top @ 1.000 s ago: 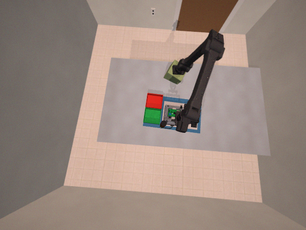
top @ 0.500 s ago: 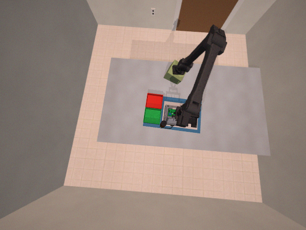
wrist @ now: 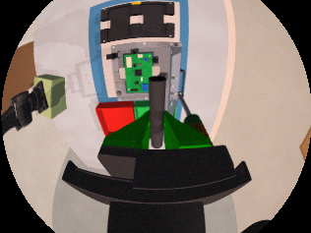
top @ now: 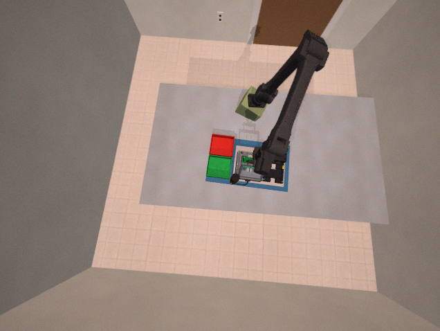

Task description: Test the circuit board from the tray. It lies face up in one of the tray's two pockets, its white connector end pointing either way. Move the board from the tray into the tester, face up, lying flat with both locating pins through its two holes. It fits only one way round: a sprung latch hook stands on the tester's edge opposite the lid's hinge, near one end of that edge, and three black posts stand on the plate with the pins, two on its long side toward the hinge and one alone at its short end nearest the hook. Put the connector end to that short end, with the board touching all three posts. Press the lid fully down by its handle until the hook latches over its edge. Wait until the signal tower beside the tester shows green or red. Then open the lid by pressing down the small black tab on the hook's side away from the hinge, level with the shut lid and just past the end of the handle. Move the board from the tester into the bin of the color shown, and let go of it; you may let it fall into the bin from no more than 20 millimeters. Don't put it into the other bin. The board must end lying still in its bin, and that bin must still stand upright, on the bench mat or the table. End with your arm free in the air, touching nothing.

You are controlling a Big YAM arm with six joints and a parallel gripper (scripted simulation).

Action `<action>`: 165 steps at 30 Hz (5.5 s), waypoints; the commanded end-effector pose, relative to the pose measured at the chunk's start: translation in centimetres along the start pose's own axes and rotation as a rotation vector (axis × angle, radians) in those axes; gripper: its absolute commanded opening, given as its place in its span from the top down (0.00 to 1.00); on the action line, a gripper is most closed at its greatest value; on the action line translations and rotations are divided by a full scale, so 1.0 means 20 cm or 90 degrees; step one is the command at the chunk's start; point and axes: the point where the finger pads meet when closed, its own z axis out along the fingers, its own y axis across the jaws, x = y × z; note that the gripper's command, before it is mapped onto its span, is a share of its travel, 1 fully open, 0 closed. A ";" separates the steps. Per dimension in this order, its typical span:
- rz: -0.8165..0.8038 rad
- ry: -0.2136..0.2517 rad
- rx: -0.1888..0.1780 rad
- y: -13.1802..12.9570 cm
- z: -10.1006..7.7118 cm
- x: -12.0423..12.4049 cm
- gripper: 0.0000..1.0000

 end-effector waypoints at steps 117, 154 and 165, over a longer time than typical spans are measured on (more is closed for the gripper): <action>0.001 -0.007 -0.026 0.65 0.89 -0.03 1.00; 0.001 -0.007 -0.026 0.65 0.89 -0.03 1.00; 0.001 -0.007 -0.026 0.65 0.90 -0.03 1.00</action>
